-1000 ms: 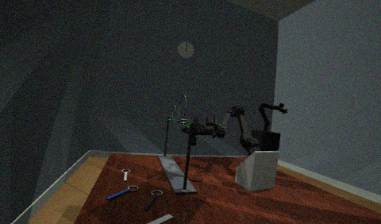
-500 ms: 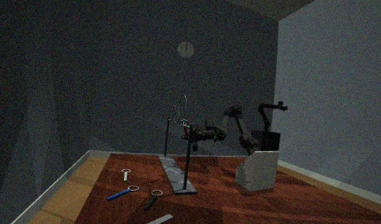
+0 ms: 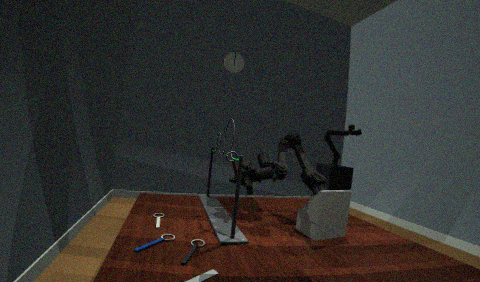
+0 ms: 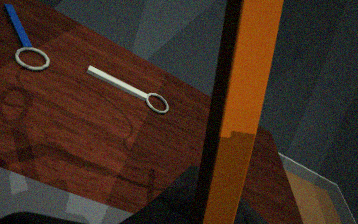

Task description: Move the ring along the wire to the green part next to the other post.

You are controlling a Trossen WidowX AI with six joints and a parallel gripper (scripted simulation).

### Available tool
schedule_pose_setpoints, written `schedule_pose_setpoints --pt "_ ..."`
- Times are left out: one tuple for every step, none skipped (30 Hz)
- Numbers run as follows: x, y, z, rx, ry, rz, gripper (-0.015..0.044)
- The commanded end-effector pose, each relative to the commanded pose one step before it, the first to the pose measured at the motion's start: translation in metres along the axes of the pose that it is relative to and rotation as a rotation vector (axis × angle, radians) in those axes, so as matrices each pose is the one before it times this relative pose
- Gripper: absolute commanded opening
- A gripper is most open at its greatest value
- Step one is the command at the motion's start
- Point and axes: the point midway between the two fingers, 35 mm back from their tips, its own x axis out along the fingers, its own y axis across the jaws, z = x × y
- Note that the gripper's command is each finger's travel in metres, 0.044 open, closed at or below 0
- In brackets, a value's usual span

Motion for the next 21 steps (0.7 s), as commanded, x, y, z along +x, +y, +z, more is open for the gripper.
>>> schedule_pose_setpoints --pt "-0.00292 0.01876 -0.00107 0.0903 0.01830 0.04499 -0.0150" --pt "-0.00043 0.00330 0.00001 0.0182 0.00233 0.00810 -0.0150" --pt "-0.00039 0.00290 0.00003 0.0158 0.00202 0.00700 -0.0150" --pt "-0.00037 0.00271 0.00004 0.0146 0.00187 0.00648 -0.0150" --pt "-0.00038 0.00275 0.00005 0.0147 0.00188 0.00654 -0.0150" --pt "-0.00041 0.00298 0.00005 0.0159 0.00203 0.00707 -0.0150" --pt "-0.00043 0.00320 0.00005 0.0171 0.00217 0.00758 -0.0150" --pt "-0.00039 0.00289 0.00003 0.0153 0.00194 0.00679 -0.0150" --pt "-0.00034 0.00244 0.00005 0.0126 0.00161 0.00560 -0.0150" --pt "-0.00032 0.00226 0.00006 0.0115 0.00146 0.00511 -0.0150" --pt "-0.00033 0.00236 0.00007 0.0119 0.00150 0.00528 -0.0150" --pt "-0.00037 0.00260 0.00007 0.0130 0.00164 0.00580 -0.0150" --pt "-0.00039 0.00280 0.00007 0.0140 0.00176 0.00622 -0.0150" --pt "-0.00037 0.00260 0.00008 0.0127 0.00159 0.00563 -0.0150" --pt "-0.00050 0.00339 0.00012 0.0160 0.00204 0.00710 -0.0150" --pt "-0.00035 0.00241 0.00009 0.0110 0.00139 0.00490 -0.0150" --pt "-0.00033 0.00226 0.00009 0.0102 0.00128 0.00453 -0.0150" --pt "-0.00034 0.00234 0.00009 0.0105 0.00131 0.00466 -0.0150" --pt "-0.00033 0.00232 0.00008 0.0102 0.00126 0.00453 -0.0150" --pt "-0.00030 0.00207 0.00008 0.0082 0.00100 0.00366 -0.0150" --pt "-0.00028 0.00194 0.00007 0.0074 0.00090 0.00330 -0.0150"
